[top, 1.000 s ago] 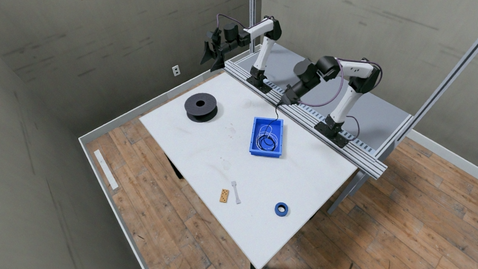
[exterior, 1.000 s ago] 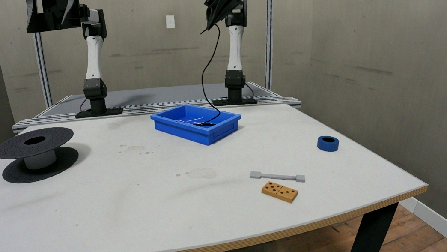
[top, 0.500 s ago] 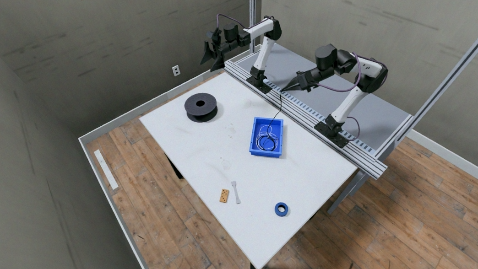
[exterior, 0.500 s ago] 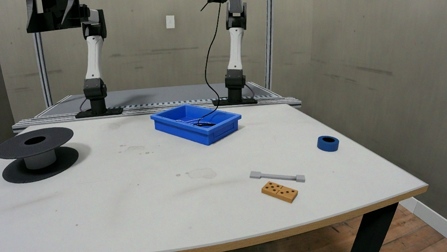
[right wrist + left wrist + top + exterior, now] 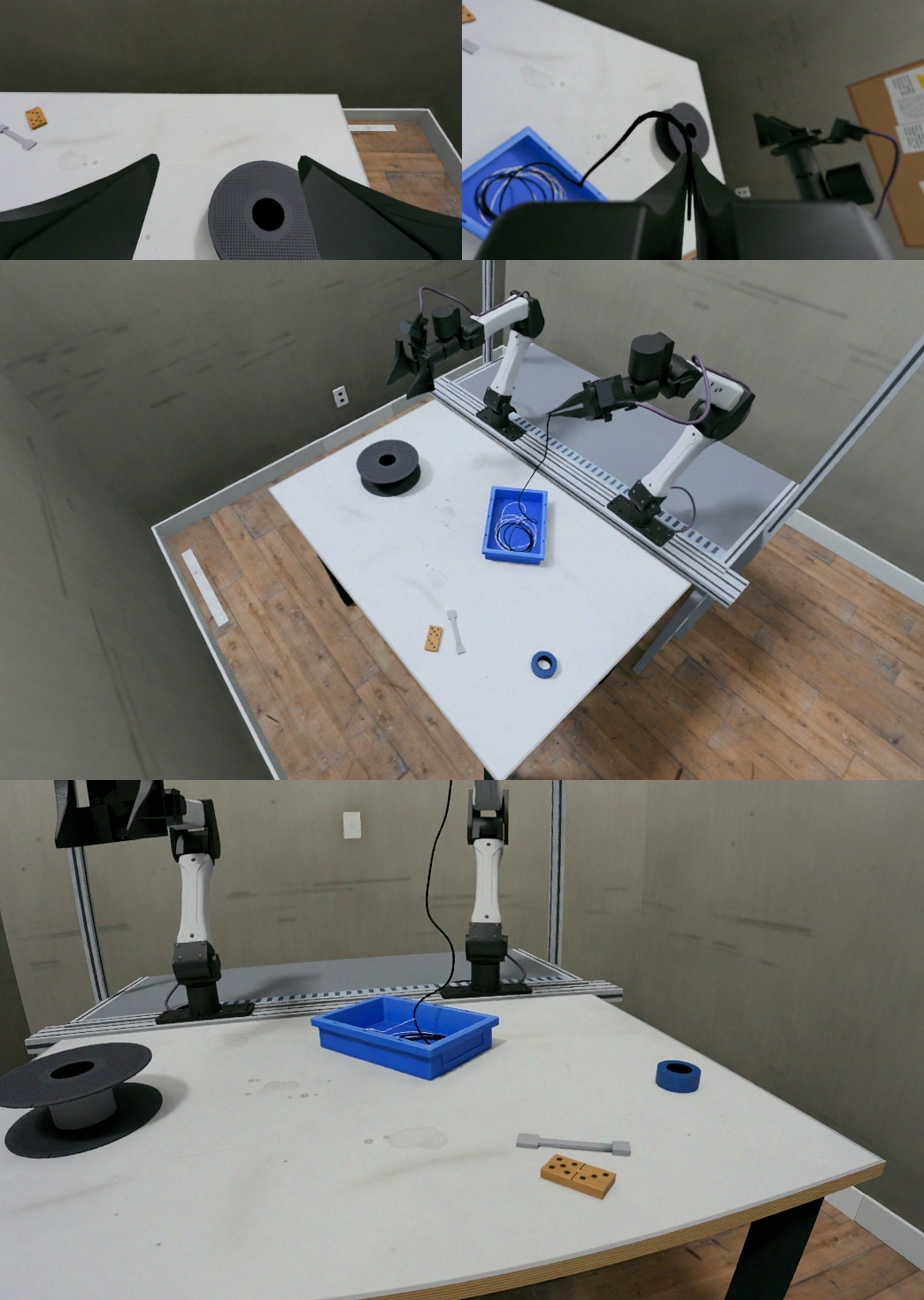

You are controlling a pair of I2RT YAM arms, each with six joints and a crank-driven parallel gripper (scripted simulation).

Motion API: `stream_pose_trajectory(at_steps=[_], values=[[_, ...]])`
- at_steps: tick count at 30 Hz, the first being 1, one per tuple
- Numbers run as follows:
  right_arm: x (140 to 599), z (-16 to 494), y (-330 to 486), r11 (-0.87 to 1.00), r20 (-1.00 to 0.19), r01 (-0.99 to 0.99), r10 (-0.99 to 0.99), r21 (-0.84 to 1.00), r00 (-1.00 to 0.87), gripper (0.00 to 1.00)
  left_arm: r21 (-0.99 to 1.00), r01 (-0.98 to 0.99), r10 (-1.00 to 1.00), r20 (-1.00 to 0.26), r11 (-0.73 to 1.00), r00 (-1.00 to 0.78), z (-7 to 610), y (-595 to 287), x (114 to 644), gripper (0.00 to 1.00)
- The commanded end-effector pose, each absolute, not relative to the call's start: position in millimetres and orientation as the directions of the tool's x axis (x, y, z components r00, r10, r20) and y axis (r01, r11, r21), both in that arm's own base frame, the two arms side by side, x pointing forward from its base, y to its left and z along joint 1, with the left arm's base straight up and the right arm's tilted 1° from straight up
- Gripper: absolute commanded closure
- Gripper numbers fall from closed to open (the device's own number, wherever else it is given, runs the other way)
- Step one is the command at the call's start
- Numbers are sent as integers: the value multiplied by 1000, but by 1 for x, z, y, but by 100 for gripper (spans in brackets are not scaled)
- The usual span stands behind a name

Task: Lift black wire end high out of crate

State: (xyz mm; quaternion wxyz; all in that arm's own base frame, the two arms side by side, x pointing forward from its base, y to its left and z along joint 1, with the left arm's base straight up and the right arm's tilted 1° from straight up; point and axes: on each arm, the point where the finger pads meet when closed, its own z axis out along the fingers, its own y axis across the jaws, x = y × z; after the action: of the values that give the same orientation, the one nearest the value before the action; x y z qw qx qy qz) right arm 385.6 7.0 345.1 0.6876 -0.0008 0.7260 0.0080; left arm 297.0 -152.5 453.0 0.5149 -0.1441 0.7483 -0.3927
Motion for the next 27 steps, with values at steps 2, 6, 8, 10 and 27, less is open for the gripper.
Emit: stream_pose_trajectory(at_steps=[2, 6, 8, 10, 27], values=[[382, 360, 4, 1000, -1000, -10, 0, 0, 0, 0, -743, 262, -646, -666, 615, -373, 477, -153, 294, 100], [382, 360, 4, 1000, -1000, -10, 0, 0, 0, 0, -744, 280, -654, -667, 606, -357, 484, -152, 293, 100], [382, 360, 4, 1000, -1000, -10, 0, 0, 0, 0, -744, 284, -655, -667, 604, -354, 485, -152, 293, 100], [382, 360, 4, 1000, -1000, -10, 0, 0, 0, 0, -745, 287, -657, -667, 603, -351, 487, -152, 293, 100], [382, 360, 4, 1000, -1000, -10, 0, 0, 0, 0, -745, 303, -664, -667, 595, -337, 493, -152, 292, 100]])
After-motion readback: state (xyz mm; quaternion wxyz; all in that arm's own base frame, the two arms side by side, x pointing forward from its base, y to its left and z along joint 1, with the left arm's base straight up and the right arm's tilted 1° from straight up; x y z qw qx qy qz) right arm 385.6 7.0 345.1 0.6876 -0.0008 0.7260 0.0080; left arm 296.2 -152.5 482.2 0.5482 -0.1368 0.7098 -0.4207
